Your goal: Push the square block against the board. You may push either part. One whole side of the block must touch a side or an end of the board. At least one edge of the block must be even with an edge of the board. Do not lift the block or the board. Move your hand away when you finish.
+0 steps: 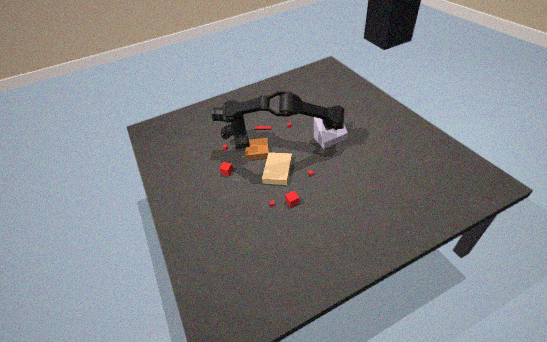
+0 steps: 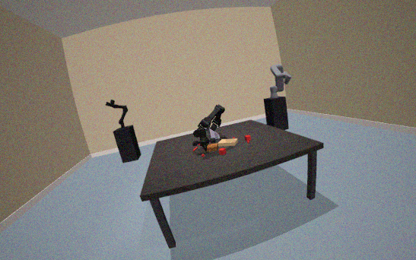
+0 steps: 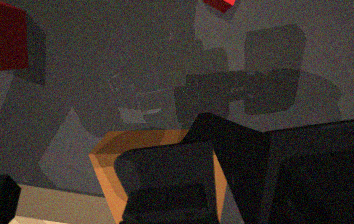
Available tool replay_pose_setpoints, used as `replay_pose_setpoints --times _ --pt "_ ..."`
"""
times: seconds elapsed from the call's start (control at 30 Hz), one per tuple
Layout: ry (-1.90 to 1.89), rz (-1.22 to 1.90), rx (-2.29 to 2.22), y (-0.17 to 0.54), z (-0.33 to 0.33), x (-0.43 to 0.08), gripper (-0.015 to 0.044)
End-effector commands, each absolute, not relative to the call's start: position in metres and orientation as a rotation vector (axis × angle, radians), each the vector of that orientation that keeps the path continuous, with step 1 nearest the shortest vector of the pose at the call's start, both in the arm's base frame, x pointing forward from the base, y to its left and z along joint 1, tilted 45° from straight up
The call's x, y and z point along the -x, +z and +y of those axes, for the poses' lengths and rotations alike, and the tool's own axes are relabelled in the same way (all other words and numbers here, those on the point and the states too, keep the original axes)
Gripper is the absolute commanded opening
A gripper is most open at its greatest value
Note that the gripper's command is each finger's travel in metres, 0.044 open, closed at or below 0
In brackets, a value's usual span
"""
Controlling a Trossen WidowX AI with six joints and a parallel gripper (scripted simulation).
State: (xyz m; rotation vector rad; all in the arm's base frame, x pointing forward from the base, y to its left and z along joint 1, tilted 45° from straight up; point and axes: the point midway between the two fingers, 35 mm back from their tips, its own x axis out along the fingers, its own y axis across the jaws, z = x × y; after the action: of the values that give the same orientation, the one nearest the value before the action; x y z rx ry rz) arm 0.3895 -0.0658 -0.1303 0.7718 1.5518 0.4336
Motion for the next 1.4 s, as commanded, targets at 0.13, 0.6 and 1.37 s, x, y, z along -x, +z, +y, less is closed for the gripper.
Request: replay_pose_setpoints --times 0.13,0.6,1.37 --pt "0.436 1.561 -0.775 -0.130 -0.063 -0.380 0.0000" --pt "0.436 1.562 -0.775 -0.127 -0.061 -0.371 0.0000" --pt "0.436 1.563 -0.776 -0.123 -0.056 -0.356 0.0000"
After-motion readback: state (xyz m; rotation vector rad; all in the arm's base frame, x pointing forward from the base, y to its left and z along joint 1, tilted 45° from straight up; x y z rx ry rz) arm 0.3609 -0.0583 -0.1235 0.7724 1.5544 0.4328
